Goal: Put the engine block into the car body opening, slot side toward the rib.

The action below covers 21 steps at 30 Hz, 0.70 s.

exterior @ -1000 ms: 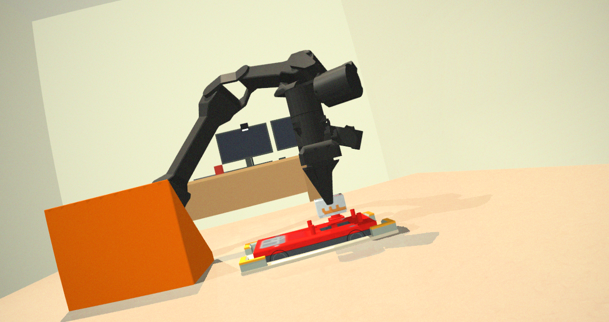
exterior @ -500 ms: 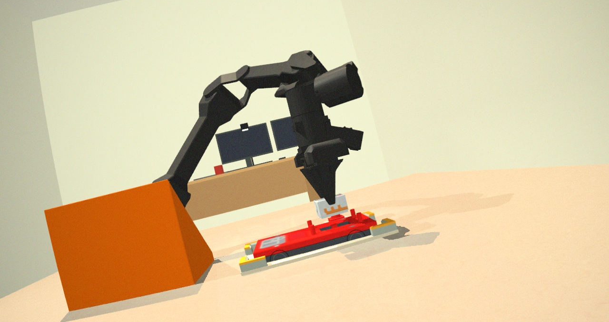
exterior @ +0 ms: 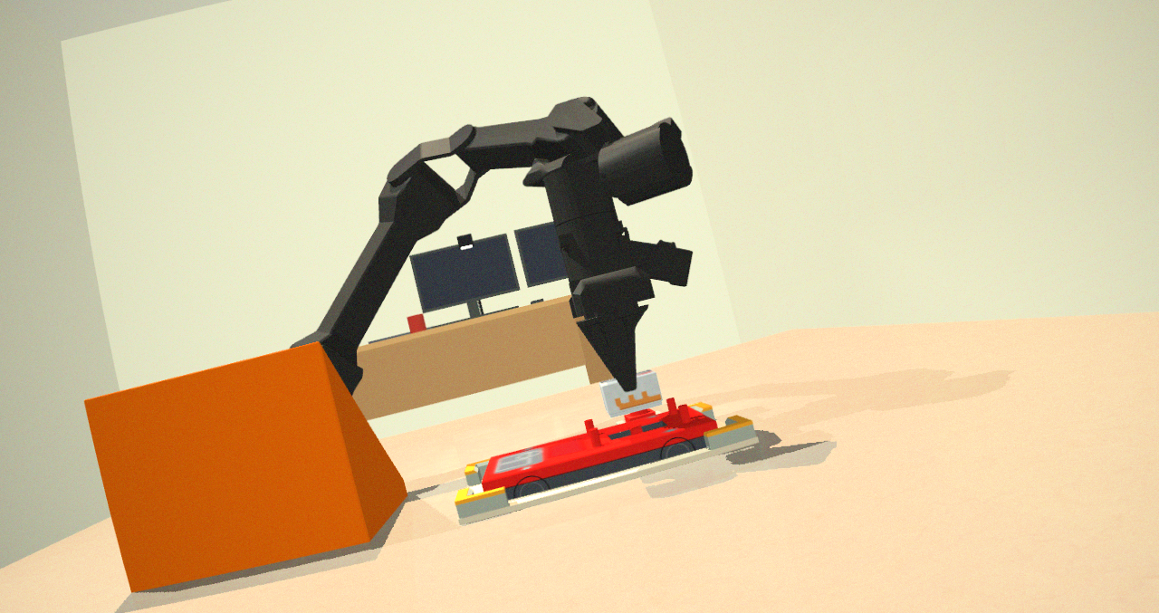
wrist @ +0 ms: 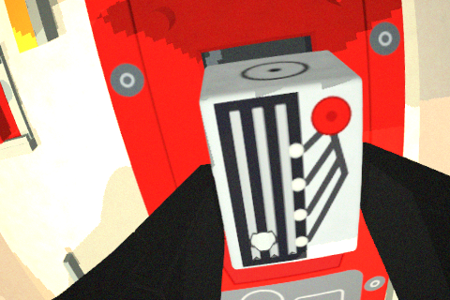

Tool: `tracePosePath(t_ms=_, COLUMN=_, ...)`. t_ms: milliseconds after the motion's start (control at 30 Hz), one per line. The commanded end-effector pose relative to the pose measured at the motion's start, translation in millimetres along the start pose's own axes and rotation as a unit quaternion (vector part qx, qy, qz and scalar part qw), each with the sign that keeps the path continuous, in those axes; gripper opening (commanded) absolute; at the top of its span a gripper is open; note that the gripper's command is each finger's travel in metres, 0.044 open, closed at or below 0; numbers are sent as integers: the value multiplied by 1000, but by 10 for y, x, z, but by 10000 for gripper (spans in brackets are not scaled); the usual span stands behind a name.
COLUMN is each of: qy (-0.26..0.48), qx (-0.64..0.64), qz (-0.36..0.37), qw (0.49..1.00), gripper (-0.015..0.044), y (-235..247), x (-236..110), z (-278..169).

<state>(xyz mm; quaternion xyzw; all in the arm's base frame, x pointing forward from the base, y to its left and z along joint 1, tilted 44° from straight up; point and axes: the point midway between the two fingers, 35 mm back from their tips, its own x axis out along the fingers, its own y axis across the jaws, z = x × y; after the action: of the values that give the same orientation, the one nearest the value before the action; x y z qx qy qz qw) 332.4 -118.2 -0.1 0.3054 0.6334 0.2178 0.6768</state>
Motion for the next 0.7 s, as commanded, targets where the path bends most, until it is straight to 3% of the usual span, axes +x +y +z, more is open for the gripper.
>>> tracePosePath(t_ms=0, qy=1, qx=-31, qz=1, qw=1000, gripper=159, y=-4, x=16, z=-9)
tracePosePath(t_ms=667, qy=1, qx=-9, qz=1, qw=1000, gripper=159, y=-4, x=35, z=-11)
